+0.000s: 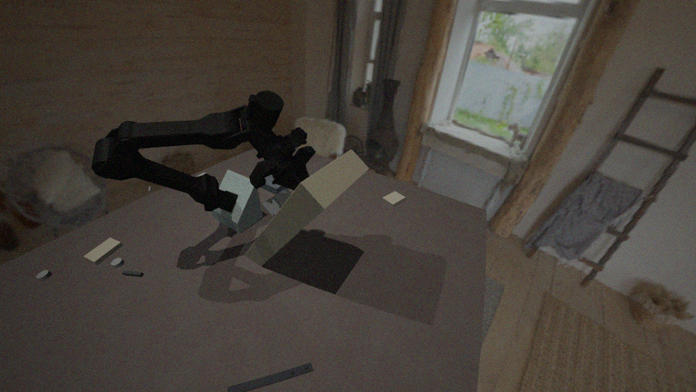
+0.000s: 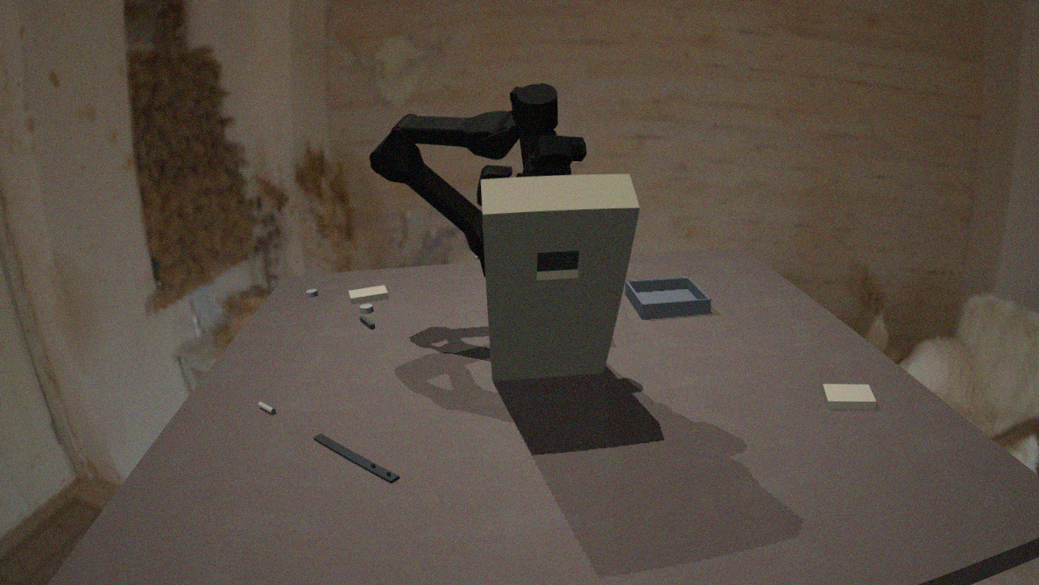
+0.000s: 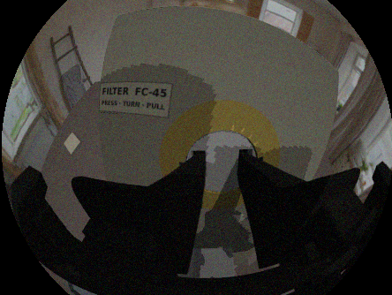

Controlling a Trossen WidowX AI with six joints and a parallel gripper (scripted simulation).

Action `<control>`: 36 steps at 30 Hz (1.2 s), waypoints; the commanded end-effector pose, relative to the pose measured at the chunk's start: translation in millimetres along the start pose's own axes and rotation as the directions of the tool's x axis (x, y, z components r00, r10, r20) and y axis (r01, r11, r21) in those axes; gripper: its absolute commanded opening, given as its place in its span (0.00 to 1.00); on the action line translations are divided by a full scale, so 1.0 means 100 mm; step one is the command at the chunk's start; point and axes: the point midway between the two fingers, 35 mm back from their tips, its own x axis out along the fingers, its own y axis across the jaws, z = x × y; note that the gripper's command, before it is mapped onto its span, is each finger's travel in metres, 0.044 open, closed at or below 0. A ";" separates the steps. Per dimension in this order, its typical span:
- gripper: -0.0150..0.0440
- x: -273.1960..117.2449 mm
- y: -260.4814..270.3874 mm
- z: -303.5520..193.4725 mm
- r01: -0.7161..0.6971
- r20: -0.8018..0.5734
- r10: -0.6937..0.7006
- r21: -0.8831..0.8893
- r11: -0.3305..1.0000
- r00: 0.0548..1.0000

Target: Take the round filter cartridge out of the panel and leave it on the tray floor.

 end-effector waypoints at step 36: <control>0.25 -0.69 0.07 -0.28 -0.009 -0.015 0.009 -0.022 1.000 1.000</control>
